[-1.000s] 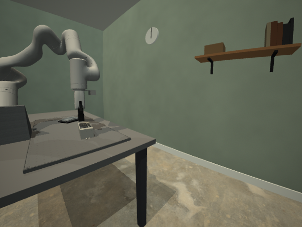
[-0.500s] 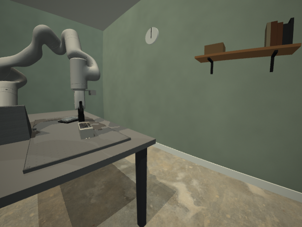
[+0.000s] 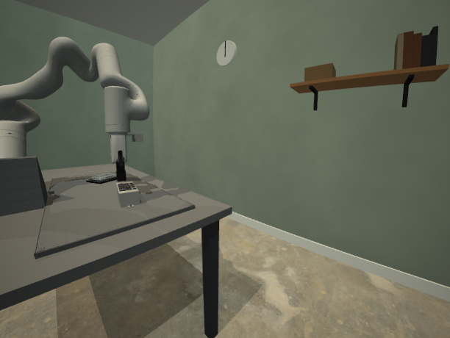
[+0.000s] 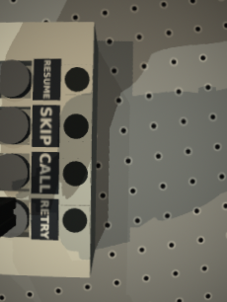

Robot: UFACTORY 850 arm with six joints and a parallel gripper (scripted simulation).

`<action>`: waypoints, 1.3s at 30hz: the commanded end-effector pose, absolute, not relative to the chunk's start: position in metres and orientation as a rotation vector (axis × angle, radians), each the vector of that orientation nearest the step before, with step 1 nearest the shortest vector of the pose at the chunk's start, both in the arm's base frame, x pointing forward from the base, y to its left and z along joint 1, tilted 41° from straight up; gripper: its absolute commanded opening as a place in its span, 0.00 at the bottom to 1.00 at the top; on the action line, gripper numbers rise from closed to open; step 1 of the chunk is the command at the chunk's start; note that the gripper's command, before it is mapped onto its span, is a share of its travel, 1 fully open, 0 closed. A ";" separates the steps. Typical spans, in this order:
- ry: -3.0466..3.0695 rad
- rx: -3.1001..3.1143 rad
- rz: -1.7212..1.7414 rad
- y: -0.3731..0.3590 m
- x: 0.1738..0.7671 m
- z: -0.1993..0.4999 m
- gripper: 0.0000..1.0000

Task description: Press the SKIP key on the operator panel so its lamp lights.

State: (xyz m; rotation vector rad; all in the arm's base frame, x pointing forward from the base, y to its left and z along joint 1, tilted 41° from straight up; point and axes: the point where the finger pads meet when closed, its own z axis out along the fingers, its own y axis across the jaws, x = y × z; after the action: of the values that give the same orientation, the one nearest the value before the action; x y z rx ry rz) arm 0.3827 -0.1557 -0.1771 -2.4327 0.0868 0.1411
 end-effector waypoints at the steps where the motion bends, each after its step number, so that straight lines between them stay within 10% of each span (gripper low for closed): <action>1: 0.087 -2.434 0.139 -0.157 0.384 -0.177 0.00; 39: 0.087 -2.434 0.139 -0.143 0.387 -0.134 0.00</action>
State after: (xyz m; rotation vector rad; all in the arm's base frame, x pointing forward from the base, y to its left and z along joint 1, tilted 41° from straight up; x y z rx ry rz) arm 0.3844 -0.1483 -0.1542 -2.4321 0.0866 0.1416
